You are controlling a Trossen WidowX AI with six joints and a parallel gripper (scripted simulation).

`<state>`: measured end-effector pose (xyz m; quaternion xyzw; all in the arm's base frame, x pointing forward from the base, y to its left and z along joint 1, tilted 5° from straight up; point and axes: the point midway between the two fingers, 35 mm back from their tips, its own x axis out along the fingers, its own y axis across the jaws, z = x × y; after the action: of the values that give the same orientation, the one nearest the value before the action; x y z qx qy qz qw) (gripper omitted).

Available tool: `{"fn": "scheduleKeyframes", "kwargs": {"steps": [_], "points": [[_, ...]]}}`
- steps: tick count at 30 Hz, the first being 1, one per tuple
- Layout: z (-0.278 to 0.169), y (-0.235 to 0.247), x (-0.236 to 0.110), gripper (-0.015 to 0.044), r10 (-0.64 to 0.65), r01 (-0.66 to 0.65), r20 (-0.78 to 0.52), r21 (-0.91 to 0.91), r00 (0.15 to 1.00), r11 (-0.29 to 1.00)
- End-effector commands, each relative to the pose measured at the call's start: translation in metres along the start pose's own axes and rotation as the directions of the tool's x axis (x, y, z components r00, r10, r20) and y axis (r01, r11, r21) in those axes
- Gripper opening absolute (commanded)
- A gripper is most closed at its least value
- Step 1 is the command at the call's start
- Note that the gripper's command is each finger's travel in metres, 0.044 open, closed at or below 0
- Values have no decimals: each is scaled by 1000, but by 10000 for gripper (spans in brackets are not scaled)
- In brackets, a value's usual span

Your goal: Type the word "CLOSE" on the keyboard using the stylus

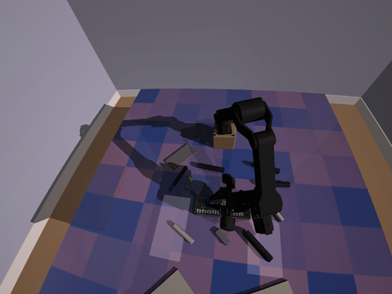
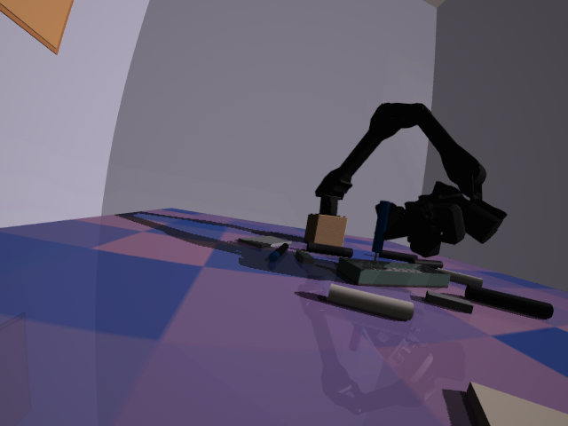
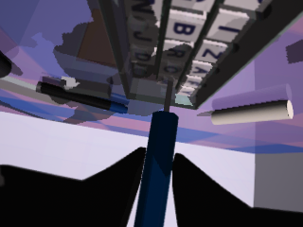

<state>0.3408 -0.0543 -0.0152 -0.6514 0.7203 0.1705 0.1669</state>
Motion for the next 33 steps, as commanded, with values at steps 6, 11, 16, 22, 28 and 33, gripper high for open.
{"fn": "scheduleKeyframes", "kwargs": {"steps": [6,11,16,22,28,33], "points": [[3,0,2,81,0,0,-6,-9,1000,1000],[5,0,3,81,0,0,-6,-9,1000,1000],[6,0,4,81,0,0,-6,-9,1000,1000],[8,0,6,81,0,0,-6,-9,1000,1000],[10,0,7,81,0,0,-6,-9,1000,1000],[8,0,6,81,0,0,-6,-9,1000,1000]]}}
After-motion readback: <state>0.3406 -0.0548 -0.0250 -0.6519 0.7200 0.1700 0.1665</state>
